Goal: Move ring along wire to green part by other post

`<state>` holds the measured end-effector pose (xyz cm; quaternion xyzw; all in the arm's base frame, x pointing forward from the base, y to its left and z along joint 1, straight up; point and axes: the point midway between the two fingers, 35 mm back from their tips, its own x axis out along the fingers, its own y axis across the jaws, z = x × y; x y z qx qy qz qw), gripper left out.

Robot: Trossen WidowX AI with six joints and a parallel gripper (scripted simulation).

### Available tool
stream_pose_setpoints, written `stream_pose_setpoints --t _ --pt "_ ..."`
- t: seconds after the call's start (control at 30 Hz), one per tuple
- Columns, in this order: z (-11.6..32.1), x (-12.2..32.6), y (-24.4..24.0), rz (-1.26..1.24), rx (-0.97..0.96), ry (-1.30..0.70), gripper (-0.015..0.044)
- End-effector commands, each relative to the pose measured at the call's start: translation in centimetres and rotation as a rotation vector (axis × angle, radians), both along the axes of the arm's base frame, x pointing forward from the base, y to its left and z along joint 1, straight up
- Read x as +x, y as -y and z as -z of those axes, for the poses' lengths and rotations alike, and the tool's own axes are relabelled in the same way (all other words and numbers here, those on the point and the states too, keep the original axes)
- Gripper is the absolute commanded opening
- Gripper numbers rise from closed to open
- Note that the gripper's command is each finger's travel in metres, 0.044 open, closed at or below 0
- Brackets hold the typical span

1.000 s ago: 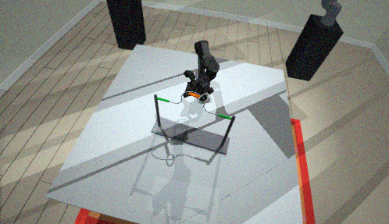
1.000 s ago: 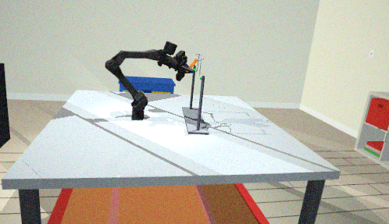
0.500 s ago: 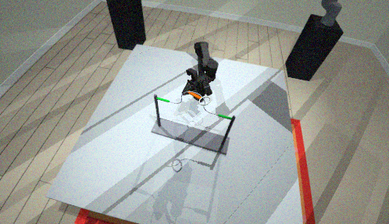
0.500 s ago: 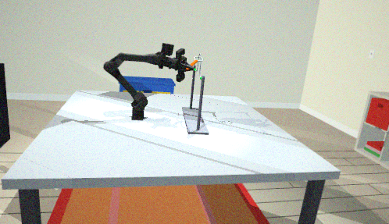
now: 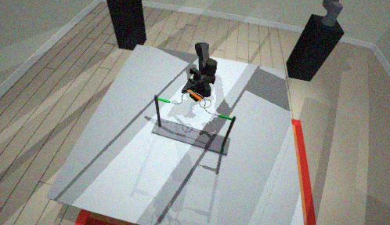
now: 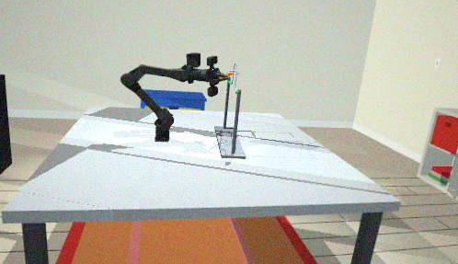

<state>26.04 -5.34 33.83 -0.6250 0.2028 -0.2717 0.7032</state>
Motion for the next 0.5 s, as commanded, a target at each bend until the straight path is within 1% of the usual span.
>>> stream_pose_setpoints --t 0.0,0.27,0.47 --pt "-0.19 -0.03 0.07 0.0 -0.063 -0.007 -0.015" --pt "-0.09 -0.04 0.14 0.0 -0.132 -0.014 -0.015" --pt "0.52 -0.04 0.23 0.0 -0.13 -0.013 -0.015"
